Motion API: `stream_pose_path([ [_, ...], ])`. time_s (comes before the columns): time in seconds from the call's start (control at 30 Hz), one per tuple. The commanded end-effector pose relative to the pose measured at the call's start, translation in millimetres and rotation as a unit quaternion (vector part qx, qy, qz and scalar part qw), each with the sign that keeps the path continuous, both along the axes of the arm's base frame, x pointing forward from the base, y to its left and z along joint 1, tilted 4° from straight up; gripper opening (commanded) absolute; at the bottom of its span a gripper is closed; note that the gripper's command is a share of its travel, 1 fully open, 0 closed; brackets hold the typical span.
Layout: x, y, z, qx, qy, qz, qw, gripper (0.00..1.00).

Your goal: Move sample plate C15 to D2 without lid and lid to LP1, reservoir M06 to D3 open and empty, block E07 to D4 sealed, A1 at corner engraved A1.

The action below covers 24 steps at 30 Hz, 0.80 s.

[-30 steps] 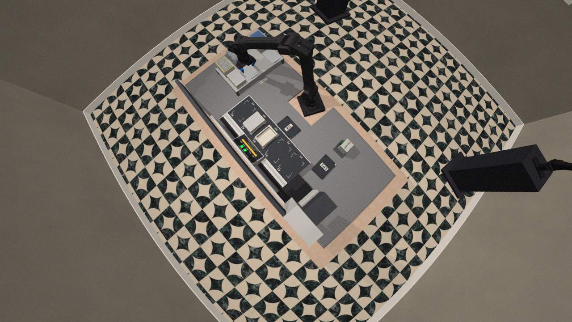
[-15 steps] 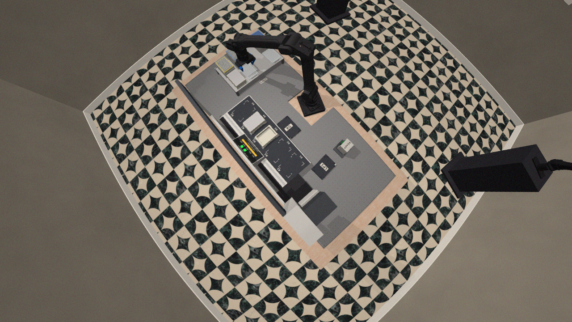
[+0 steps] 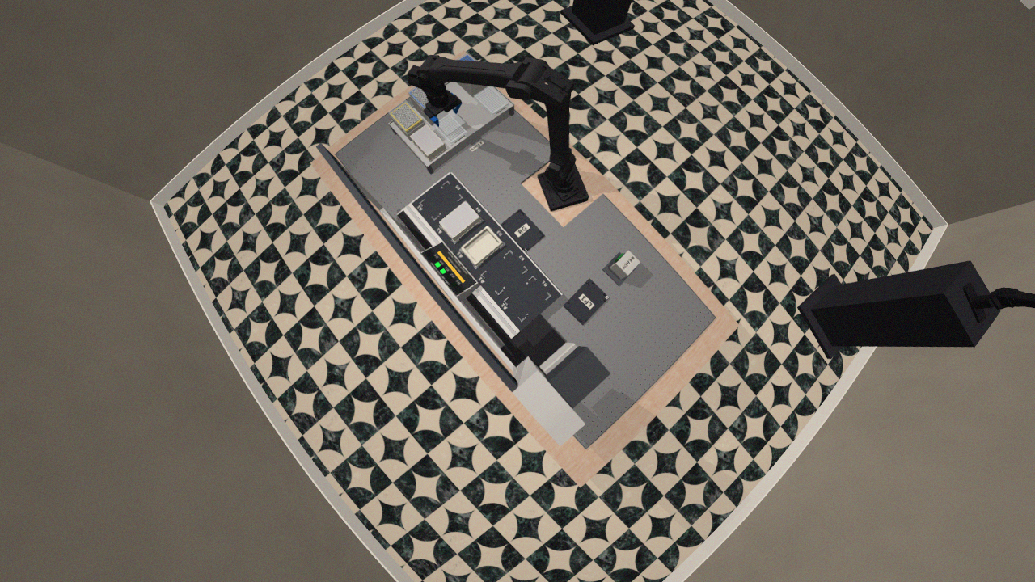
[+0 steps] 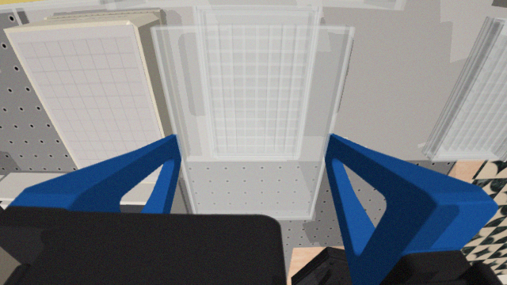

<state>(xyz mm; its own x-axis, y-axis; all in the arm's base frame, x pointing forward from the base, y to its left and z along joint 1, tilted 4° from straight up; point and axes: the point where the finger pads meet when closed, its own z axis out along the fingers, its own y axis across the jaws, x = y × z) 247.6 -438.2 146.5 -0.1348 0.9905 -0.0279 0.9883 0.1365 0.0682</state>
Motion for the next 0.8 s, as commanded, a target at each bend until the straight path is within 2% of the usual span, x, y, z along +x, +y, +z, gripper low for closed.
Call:
stream_pose_path([
  [0.0, 1.8, -19.1, 47.2, -0.04, -0.022, -0.002, 0.999, 0.0],
  [0.1, 1.3, -19.6, 45.9, -0.035, -0.019, -0.003, 0.999, 0.0],
  [0.23, 0.2, -18.2, 59.1, -0.04, -0.022, -0.003, 0.999, 0.0],
  [0.33, 0.2, -18.4, 58.5, -0.038, -0.021, -0.003, 0.999, 0.0],
  [0.37, -0.7, -16.8, 41.7, -0.021, -0.011, -0.003, 1.0, 0.0],
  [0.5, -0.8, -17.5, 67.7, -0.039, -0.021, -0.003, 0.999, 0.0],
  [0.6, -1.5, -16.8, 74.4, -0.041, -0.022, -0.003, 0.999, 0.0],
  [0.7, -1.5, -17.4, 72.8, -0.035, -0.019, -0.003, 0.999, 0.0],
  [0.77, -2.3, -16.3, 81.4, -0.039, -0.021, -0.003, 0.999, 0.0],
])
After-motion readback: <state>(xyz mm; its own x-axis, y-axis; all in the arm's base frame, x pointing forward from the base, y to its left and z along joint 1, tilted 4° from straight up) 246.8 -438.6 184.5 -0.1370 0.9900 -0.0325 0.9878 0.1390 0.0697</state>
